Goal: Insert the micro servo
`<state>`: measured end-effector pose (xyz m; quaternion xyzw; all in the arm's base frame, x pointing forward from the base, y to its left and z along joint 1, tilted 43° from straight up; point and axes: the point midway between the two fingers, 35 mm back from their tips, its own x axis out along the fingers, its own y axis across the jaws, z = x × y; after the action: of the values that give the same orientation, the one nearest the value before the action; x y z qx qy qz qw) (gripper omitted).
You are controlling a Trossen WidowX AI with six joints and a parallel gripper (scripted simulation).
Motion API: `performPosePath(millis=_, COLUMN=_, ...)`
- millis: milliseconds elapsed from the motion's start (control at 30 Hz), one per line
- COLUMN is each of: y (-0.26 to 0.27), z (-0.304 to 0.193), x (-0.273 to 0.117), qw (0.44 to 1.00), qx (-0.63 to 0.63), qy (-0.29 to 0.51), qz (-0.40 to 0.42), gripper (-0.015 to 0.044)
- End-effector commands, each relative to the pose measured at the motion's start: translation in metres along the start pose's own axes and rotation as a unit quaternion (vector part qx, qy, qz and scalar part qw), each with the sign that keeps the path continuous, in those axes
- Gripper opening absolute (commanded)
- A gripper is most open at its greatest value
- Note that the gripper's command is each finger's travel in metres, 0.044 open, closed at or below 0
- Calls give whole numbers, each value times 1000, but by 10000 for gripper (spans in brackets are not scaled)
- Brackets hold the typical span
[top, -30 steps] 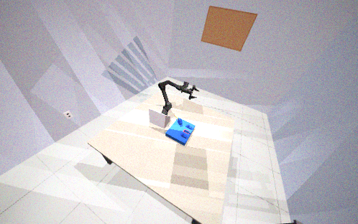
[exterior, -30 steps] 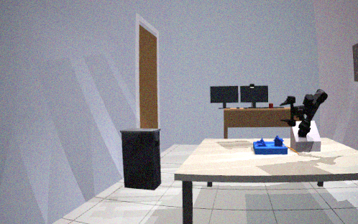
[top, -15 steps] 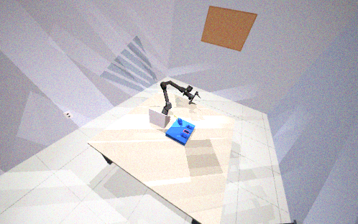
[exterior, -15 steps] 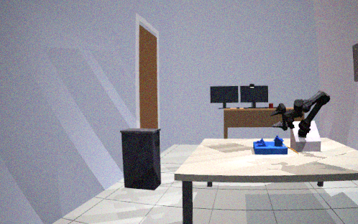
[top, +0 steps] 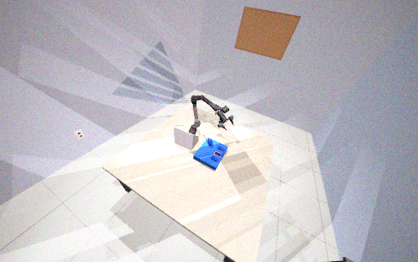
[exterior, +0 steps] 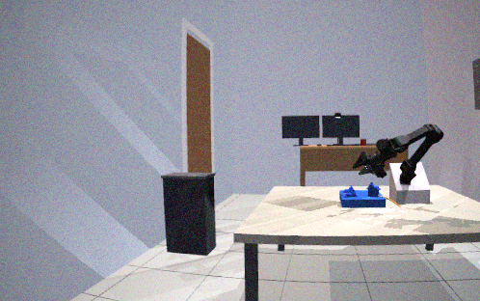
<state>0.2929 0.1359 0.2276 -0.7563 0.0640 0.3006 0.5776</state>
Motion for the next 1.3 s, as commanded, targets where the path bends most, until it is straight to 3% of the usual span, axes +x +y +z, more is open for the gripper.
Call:
performPosePath(millis=0, y=25, z=-8, x=12, qw=998, qx=-39, qy=-11, qz=54, gripper=440)
performPosePath(millis=333, y=95, z=-29, x=29, qw=972, qx=-110, qy=-77, qz=193, gripper=440)
performPosePath(millis=700, y=166, z=-38, x=19, qw=921, qx=-124, qy=-219, qz=298, gripper=440)
performPosePath(millis=967, y=199, z=-36, x=-1, qw=887, qx=-86, qy=-333, qz=309, gripper=440)
performPosePath(millis=1267, y=212, z=-33, x=-23, qw=862, qx=-11, qy=-437, qz=255, gripper=440)
